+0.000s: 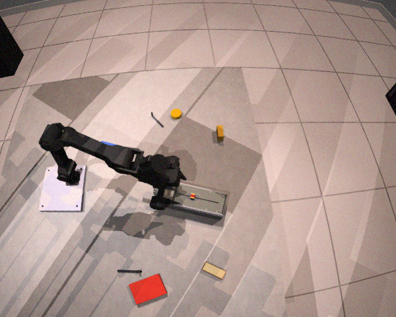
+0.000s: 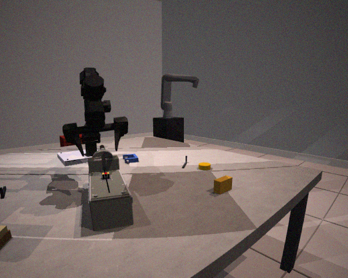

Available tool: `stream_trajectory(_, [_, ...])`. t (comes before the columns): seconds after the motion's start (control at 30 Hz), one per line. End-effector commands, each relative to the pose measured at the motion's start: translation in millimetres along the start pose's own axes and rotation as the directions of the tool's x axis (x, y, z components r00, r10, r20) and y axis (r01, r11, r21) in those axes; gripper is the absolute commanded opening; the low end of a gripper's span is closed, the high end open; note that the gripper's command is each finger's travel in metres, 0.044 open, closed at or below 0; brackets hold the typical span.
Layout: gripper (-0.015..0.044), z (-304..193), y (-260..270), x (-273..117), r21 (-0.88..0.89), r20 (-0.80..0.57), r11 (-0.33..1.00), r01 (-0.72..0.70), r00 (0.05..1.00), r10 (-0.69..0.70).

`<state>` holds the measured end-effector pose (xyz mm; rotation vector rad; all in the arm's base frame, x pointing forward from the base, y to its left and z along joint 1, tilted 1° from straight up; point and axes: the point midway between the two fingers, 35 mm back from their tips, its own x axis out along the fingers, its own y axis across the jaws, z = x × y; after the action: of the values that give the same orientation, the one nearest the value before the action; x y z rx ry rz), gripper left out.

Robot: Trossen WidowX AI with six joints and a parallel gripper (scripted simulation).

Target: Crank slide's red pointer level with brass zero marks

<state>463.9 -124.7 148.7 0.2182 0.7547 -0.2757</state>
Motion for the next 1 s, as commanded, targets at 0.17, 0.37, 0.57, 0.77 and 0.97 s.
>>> stream_trajectory(0.17, [0.0440, -1.0, 0.8, 0.7, -0.005, -0.002, 1.000, -0.006, 1.000, 0.006])
stream_trajectory(0.37, [0.0414, -1.0, 0.8, 0.7, -0.005, -0.002, 1.000, -0.006, 1.000, 0.006])
stream_trajectory(0.57, [0.0256, -1.0, 0.8, 0.7, -0.005, -0.002, 1.000, -0.006, 1.000, 0.006])
stream_trajectory(0.77, [0.0099, -1.0, 0.8, 0.7, -0.005, -0.002, 1.000, -0.006, 1.000, 0.006])
stream_trajectory(0.97, [0.0000, -1.0, 0.8, 0.7, -0.005, -0.002, 1.000, -0.006, 1.000, 0.006])
